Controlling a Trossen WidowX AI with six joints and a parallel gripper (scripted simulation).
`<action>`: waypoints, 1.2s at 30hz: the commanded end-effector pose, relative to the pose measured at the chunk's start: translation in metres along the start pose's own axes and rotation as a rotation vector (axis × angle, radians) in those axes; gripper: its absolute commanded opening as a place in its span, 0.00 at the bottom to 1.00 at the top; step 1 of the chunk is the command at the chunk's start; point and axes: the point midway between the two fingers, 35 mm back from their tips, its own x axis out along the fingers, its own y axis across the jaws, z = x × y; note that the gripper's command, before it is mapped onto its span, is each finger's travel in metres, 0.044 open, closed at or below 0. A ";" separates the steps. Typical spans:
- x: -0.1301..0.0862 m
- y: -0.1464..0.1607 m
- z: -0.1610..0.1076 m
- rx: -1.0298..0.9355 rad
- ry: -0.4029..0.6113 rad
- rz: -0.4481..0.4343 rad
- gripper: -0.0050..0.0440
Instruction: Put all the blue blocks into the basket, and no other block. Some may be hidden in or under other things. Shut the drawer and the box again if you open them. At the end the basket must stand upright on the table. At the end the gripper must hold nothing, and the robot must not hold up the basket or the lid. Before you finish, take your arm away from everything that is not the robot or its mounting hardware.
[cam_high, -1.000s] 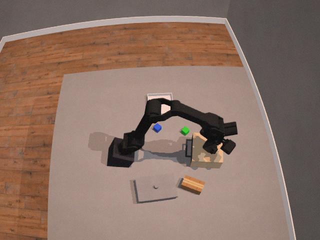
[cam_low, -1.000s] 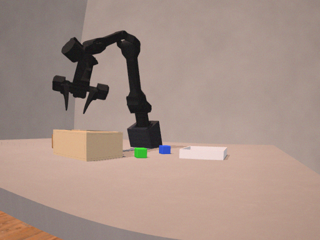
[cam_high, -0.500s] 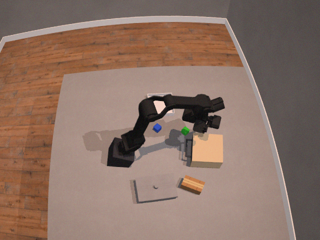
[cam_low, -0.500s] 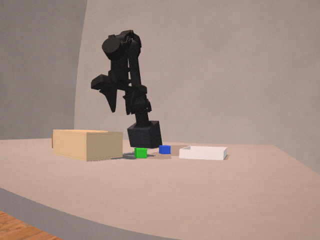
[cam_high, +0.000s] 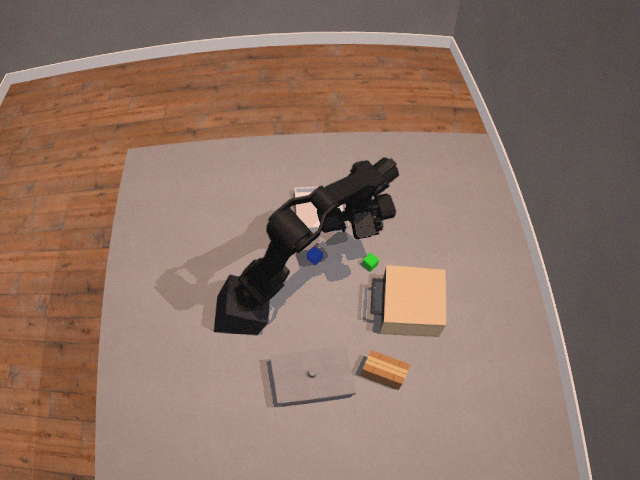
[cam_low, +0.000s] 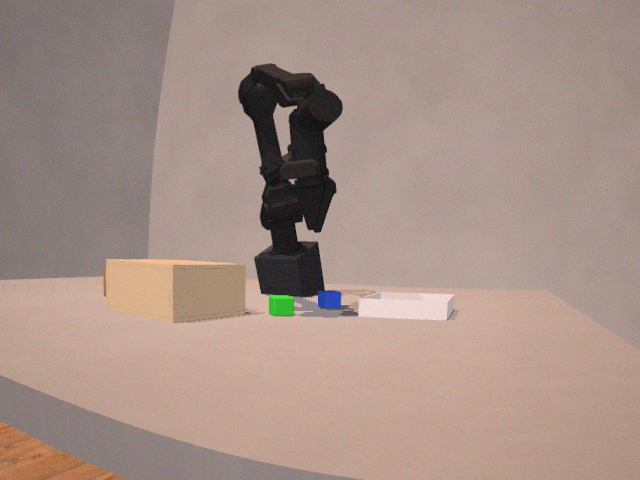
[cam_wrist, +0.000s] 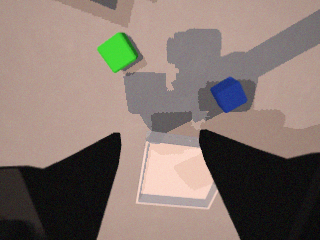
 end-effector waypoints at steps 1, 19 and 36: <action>-0.001 -0.017 -0.006 -0.057 -0.016 -0.003 0.64; 0.012 -0.097 -0.016 -0.585 -0.105 -0.063 0.64; 0.100 -0.099 -0.006 -0.585 -0.105 -0.063 0.64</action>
